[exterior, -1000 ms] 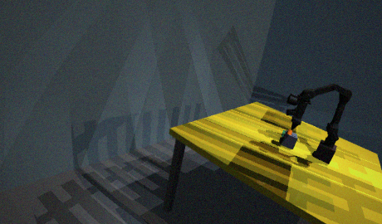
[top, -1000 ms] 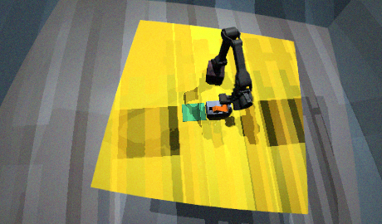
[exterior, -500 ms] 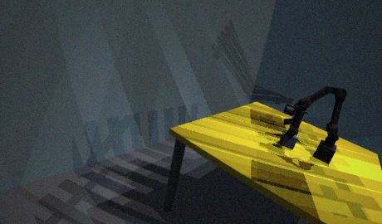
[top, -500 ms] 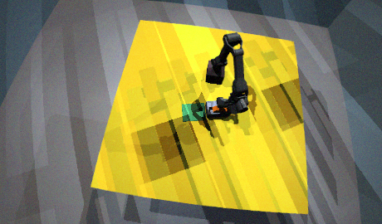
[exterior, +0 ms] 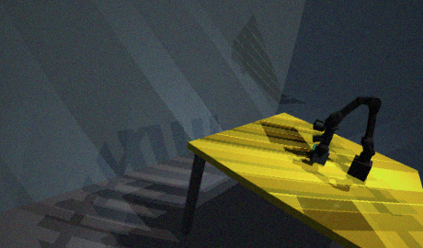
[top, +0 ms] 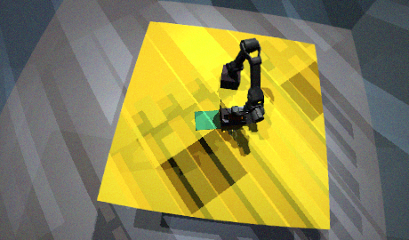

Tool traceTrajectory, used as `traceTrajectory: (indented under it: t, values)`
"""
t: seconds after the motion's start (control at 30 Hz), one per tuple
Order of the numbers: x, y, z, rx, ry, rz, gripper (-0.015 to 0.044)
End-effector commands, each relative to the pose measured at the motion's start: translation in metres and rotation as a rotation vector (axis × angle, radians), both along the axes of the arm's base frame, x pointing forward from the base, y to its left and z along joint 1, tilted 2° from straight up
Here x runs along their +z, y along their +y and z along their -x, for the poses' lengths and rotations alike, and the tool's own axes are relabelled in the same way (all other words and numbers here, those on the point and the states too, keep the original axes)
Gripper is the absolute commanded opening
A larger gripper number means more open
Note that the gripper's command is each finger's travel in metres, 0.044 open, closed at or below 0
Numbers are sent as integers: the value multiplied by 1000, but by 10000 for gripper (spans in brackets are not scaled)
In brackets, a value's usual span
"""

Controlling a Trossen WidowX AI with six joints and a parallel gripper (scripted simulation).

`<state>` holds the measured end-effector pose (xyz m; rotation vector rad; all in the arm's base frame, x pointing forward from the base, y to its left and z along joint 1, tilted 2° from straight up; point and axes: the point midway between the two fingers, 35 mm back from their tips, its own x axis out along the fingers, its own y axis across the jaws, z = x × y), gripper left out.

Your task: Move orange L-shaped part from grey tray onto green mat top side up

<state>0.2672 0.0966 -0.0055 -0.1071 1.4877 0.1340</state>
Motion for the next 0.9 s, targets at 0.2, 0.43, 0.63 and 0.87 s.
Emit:
traceTrajectory:
  t: [0.2,0.43,0.63,0.87]
  values:
    - [-7,-1,2,5,9,4,180]
    - [-7,-1,2,5,9,4,180]
    - [-3,0,1,1,1,-1,180]
    - [4,7,3,3,6,1,180]
